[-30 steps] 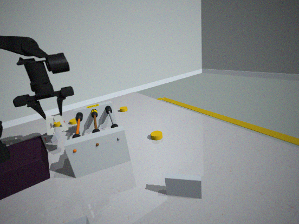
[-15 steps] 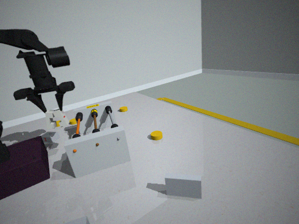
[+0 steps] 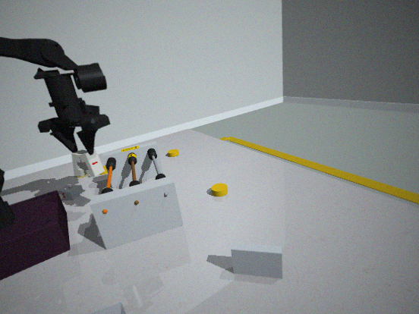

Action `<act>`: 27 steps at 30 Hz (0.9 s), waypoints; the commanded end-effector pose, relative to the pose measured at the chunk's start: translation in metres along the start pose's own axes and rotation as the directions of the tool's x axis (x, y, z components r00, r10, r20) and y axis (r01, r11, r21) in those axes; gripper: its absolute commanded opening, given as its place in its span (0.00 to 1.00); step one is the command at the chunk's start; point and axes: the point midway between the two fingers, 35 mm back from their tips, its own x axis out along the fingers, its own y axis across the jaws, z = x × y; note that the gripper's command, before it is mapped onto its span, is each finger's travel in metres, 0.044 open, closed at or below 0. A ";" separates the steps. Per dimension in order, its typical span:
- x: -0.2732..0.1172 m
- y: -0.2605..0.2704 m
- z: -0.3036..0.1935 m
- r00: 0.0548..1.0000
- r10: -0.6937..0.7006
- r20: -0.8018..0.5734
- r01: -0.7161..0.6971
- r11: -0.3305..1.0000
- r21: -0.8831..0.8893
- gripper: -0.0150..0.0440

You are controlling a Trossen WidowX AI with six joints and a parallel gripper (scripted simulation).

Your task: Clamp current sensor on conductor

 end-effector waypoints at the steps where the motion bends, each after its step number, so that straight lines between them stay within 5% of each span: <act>1: -0.003 -0.006 0.006 1.000 -0.003 0.014 0.001 0.988 0.153 0.25; 13: -0.003 -0.021 0.017 1.000 -0.004 0.014 -0.005 0.831 0.557 0.25; 27: -0.002 -0.039 0.030 1.000 -0.006 0.016 -0.011 0.453 0.891 0.25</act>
